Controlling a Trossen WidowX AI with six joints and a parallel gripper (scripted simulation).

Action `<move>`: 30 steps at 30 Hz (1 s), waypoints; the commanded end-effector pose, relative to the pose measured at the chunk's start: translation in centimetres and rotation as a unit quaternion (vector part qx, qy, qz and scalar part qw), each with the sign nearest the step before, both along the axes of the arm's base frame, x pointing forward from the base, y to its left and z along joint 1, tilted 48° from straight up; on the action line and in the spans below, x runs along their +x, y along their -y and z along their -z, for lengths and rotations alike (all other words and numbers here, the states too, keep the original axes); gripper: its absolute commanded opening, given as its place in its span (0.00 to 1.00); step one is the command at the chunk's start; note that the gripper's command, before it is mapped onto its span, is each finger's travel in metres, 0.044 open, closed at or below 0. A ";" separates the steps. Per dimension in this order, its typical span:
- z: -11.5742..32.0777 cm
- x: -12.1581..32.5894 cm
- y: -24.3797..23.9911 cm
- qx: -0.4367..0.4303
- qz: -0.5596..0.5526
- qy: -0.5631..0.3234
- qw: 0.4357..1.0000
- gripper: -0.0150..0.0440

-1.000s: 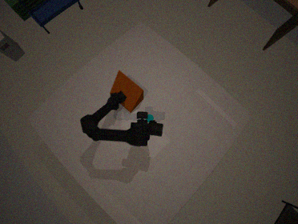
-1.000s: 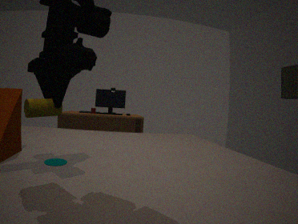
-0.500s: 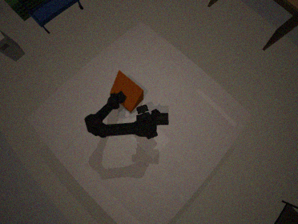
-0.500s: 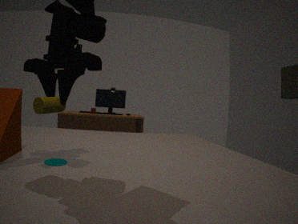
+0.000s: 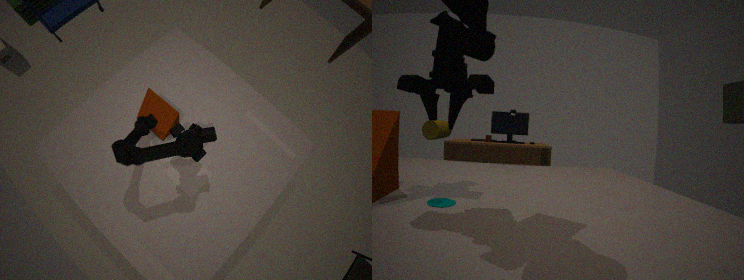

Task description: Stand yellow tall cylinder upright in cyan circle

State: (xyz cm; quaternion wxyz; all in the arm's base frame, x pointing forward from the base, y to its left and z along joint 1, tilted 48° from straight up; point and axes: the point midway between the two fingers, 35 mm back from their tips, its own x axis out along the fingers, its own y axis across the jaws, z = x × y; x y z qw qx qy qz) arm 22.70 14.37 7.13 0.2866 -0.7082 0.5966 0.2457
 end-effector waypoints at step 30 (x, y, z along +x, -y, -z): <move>1.6 -1.0 0.9 0.053 0.015 -0.093 0.994 0.43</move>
